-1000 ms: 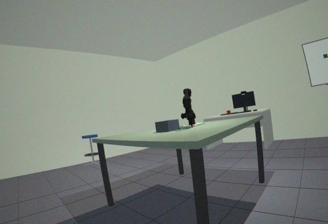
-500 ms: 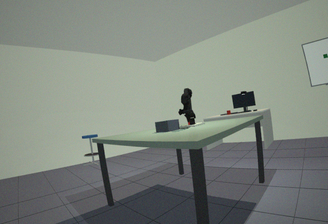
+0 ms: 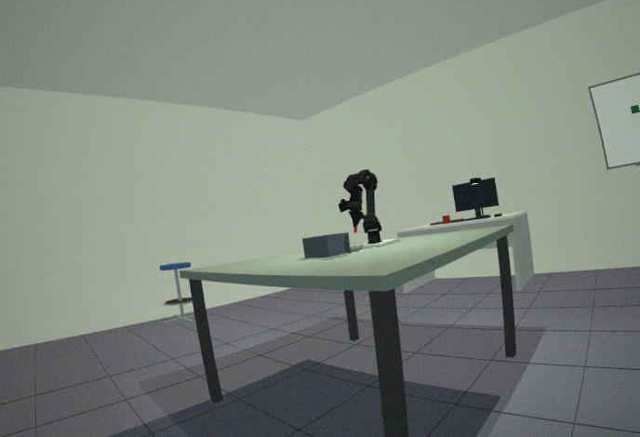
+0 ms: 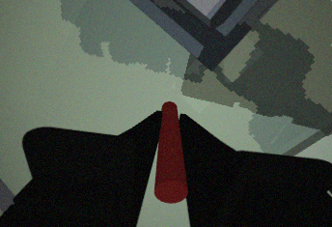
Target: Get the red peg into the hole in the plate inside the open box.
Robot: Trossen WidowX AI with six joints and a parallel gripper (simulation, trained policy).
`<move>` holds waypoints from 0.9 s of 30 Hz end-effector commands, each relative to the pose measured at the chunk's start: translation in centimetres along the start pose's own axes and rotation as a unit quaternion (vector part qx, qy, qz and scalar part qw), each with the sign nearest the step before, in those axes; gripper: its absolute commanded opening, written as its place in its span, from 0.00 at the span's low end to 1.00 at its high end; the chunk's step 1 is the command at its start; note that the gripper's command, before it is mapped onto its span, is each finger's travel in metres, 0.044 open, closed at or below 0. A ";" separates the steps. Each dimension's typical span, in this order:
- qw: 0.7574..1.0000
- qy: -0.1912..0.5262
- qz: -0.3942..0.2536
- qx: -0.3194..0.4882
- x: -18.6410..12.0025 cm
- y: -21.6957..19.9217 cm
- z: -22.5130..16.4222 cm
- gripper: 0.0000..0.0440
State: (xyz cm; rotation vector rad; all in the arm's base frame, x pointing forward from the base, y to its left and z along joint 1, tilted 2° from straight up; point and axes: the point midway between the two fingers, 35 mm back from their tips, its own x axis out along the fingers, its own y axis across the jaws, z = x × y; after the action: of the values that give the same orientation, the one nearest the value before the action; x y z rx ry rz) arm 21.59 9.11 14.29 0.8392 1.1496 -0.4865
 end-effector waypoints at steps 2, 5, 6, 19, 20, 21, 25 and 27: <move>1.000 -0.024 0.004 0.008 -0.8 0.7 2.4 0.00; 0.999 -0.035 0.003 0.016 -1.0 0.8 3.7 0.00; 0.999 -0.039 0.003 0.019 -1.0 0.9 4.2 0.00; 0.996 -0.072 -0.006 0.055 -0.2 0.8 9.1 0.00; 0.996 -0.074 -0.007 0.058 -0.1 0.8 9.4 0.00; 0.995 -0.076 -0.008 0.061 0.0 0.7 9.7 0.00; 0.994 -0.080 -0.012 0.071 0.6 0.5 10.9 0.00; 0.994 -0.080 -0.014 0.076 1.0 0.5 11.4 0.00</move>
State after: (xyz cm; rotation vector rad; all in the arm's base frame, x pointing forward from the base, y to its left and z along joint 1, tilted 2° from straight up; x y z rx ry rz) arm 28.28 1.09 15.40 0.8901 0.9971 -0.6541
